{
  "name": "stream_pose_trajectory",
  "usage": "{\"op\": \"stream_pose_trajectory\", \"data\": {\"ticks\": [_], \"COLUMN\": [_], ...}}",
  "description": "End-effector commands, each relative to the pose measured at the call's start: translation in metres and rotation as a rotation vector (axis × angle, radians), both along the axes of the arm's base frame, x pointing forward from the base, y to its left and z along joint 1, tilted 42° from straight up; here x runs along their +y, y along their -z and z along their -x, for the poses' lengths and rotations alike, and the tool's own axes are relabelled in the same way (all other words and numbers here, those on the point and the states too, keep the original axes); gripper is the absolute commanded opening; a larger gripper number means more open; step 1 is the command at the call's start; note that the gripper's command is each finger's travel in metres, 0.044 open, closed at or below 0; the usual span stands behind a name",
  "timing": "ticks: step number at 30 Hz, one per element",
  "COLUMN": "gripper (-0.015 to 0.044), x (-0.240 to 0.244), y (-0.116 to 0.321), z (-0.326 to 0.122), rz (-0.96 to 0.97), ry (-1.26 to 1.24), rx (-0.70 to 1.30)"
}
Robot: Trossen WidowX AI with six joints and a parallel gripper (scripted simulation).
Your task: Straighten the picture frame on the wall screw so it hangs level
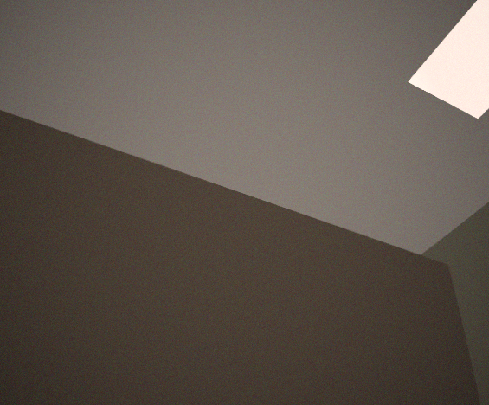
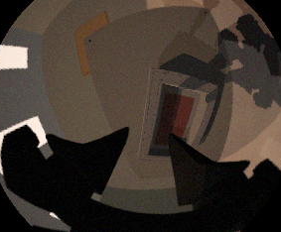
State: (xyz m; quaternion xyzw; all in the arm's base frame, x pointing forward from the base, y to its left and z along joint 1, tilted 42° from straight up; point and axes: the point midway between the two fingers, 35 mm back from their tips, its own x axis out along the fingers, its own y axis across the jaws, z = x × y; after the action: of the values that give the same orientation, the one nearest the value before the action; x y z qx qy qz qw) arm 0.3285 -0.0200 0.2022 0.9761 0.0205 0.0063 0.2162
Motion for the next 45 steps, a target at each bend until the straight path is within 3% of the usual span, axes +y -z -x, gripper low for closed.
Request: {"op": "stream_pose_trajectory", "data": {"ticks": [1, 45], "gripper": [0.026, 0.026], "x": [0.0, 0.001], "y": [-0.002, -0.003], "z": [-0.003, -0.043], "rz": [-0.002, -0.002], "ry": [0.004, 0.004], "rx": [-0.006, -0.009]}}
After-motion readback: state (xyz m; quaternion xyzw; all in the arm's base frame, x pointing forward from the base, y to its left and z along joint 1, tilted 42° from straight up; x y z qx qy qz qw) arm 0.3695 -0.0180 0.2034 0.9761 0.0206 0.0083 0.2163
